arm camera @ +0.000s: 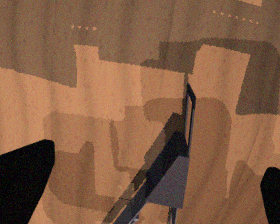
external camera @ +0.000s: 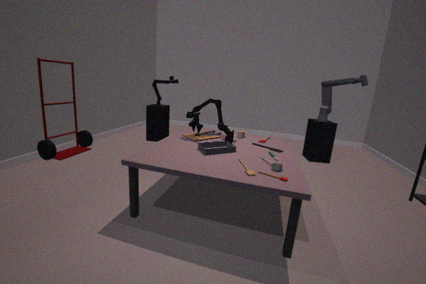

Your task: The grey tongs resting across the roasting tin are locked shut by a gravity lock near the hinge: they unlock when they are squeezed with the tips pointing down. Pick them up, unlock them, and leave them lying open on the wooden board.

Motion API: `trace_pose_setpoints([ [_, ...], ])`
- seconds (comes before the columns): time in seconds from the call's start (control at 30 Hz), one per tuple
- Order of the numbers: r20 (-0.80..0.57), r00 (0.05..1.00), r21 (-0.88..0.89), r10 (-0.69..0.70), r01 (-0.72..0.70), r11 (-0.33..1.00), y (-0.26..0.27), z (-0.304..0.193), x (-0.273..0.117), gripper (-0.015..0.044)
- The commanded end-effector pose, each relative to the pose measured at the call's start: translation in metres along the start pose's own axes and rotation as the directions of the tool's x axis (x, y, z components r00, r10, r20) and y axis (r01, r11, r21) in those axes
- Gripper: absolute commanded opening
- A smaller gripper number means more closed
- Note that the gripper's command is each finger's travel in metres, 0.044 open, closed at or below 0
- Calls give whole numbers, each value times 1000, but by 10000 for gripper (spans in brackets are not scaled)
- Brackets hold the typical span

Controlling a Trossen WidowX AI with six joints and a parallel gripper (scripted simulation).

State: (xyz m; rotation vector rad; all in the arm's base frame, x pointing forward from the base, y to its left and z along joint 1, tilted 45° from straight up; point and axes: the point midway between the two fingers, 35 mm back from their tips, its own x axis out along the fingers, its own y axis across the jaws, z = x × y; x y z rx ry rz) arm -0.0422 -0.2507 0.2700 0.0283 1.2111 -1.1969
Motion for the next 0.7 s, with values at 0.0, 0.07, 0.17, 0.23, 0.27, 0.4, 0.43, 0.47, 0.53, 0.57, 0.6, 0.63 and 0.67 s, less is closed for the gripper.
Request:
trace_pose_setpoints([
  [0.0, 10, 1000, 6, -16, 16, 1000, 1, 30, -10, 440],
  [0.07, 21, 999, 9, -26, 26, 1000, 4, 47, -17, 440],
  [0.17, 31, 999, 12, -35, 35, 999, 6, 60, -22, 440],
  [0.23, 31, 999, 12, -34, 34, 999, 6, 60, -25, 440],
  [0.27, 31, 999, 11, -33, 32, 999, 6, 59, -30, 440],
  [0.4, 33, 999, 3, -23, 22, 1000, 8, 50, -65, 440],
  [0.43, 33, 999, 3, -22, 22, 1000, 8, 49, -68, 440],
  [0.47, 33, 999, 3, -22, 22, 1000, 8, 49, -68, 440],
  [0.53, 33, 999, 3, -22, 22, 1000, 8, 49, -68, 440],
  [0.57, 33, 999, 3, -22, 22, 1000, 8, 49, -68, 440],
  [0.6, 33, 999, 3, -22, 22, 1000, 8, 49, -68, 440],
  [0.63, 33, 999, 3, -22, 22, 1000, 8, 49, -68, 440],
  [0.67, 33, 999, 3, -22, 22, 1000, 8, 49, -68, 440],
])
